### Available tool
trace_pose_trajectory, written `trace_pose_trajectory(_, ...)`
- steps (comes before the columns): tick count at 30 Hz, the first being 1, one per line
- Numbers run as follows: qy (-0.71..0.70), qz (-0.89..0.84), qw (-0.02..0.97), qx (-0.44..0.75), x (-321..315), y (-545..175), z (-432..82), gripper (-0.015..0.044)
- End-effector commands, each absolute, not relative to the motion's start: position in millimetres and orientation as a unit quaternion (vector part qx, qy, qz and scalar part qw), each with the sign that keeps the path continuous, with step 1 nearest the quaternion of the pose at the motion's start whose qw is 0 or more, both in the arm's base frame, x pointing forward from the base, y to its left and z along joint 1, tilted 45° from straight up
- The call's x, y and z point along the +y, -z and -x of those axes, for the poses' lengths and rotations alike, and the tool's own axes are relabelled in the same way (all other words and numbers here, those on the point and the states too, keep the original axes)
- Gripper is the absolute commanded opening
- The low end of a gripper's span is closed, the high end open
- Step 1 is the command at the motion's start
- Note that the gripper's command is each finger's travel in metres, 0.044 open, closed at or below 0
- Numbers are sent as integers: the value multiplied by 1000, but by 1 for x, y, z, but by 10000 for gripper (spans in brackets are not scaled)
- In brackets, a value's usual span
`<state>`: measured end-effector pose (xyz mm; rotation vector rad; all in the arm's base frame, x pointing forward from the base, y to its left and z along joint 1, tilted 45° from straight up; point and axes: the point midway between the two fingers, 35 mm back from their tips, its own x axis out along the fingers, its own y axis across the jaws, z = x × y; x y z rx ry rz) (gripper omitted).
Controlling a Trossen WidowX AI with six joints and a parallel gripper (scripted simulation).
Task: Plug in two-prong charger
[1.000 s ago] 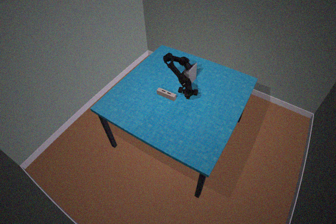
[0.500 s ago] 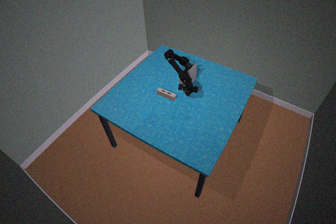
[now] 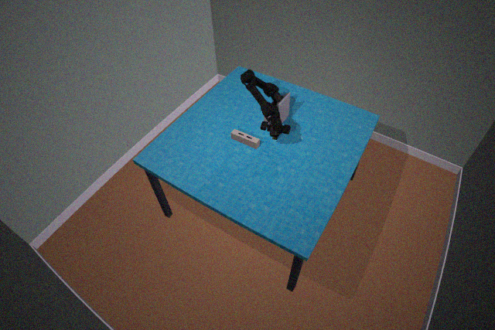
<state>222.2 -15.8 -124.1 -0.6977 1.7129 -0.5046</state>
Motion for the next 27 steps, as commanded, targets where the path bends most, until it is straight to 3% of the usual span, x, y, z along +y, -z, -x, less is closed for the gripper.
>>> trace_pose_trajectory(1,215,293,577,732,-22,120,-223,0)
trace_pose_trajectory(27,221,261,596,727,-67,91,-230,0)
